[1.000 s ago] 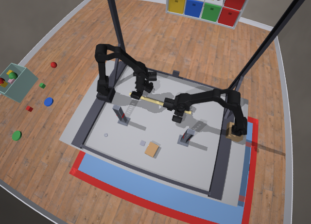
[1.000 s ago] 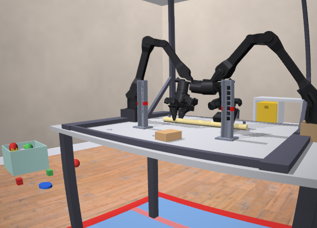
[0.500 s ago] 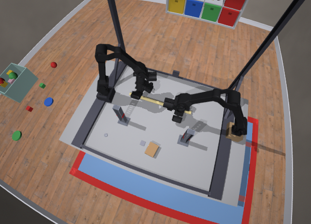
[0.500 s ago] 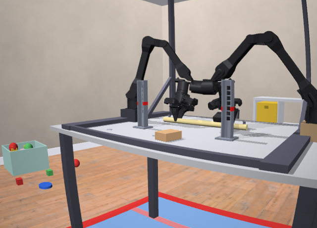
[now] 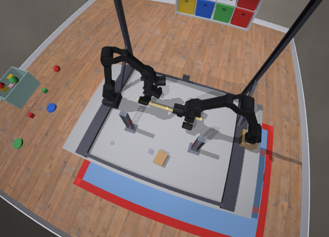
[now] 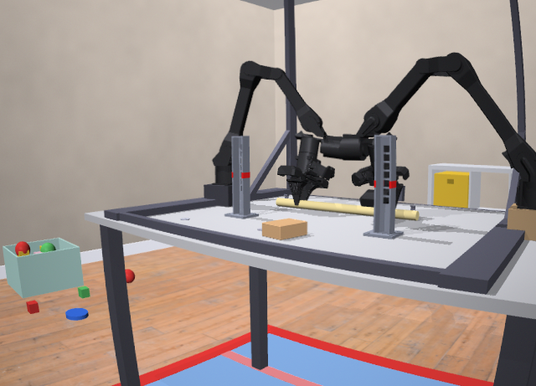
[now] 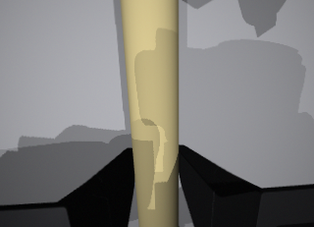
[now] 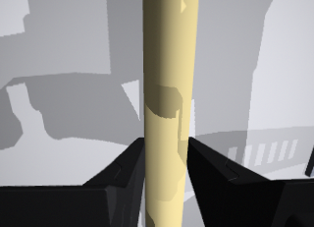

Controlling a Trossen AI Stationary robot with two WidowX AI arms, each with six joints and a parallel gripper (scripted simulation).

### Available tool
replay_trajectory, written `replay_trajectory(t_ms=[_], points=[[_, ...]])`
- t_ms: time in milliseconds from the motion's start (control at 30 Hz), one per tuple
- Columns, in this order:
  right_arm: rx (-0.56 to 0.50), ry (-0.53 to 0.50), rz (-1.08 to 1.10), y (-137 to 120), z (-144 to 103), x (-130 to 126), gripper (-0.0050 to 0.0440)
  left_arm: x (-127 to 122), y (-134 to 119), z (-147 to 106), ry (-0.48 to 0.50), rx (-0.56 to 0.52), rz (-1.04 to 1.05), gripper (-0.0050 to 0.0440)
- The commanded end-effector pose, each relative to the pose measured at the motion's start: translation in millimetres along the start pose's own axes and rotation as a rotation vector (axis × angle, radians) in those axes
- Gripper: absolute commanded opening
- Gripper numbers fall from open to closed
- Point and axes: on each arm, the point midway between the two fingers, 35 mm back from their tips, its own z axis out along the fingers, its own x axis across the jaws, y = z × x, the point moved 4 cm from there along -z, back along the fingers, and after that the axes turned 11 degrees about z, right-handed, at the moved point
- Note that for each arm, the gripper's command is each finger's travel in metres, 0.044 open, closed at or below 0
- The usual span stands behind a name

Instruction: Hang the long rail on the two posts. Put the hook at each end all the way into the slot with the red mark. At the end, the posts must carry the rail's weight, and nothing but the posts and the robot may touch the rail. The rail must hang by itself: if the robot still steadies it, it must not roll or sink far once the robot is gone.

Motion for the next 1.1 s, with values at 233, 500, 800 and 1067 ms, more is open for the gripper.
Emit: replay_trajectory(t_ms=[233, 500, 800, 1067], points=[[-0.012, 0.009, 0.003, 2, -3, 0, -0.0004, -2, 4, -7, 0.001, -0.023, 0.012, 0.0256], [-0.012, 0.009, 0.003, 2, -3, 0, -0.0050, -3, 7, -54, 0.008, -0.046, 0.022, 0.0424], [-0.012, 0.009, 0.003, 2, -3, 0, -0.0050, -4, 6, -68, 0.039, -0.017, 0.004, 0.0344], [-0.012, 0.009, 0.003, 2, -3, 0, -0.0050, -18, 13, -51, 0.357, 0.049, -0.073, 0.0225]])
